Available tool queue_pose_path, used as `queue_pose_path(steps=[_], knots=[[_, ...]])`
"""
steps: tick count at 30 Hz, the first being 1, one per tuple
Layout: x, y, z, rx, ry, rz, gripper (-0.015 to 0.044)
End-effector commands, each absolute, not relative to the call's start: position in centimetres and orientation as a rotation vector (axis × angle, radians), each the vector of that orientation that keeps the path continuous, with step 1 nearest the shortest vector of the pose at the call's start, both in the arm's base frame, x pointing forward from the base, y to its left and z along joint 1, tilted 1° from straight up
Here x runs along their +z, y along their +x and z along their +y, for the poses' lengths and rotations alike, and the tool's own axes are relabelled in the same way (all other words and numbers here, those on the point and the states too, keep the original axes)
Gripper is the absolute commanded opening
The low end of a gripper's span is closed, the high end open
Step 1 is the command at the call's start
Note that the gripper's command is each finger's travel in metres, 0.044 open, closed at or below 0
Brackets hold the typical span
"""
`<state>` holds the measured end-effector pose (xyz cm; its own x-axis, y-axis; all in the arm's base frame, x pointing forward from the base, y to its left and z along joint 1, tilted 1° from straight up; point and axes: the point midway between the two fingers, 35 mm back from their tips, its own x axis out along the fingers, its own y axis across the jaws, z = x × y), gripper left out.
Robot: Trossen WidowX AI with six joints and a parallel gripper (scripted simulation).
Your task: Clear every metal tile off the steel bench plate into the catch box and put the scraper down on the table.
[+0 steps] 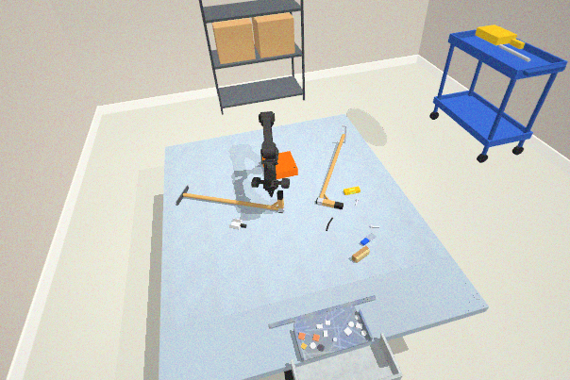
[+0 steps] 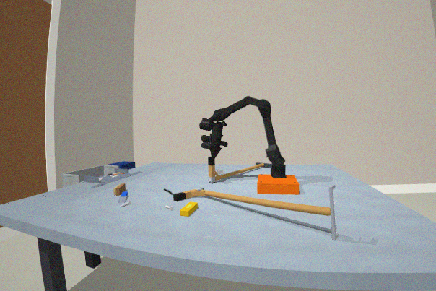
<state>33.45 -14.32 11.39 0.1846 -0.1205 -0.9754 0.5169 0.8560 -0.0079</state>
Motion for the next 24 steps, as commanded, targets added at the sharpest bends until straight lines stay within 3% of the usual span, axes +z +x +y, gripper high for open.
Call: queue_pose_path(steps=[1, 24], knots=[[13.3, 33.5, -14.3, -0.460, 0.360, 1.312, 0.0000], [16.6, 31.2, -16.2, -0.358, 0.222, 1.369, 0.0000]])
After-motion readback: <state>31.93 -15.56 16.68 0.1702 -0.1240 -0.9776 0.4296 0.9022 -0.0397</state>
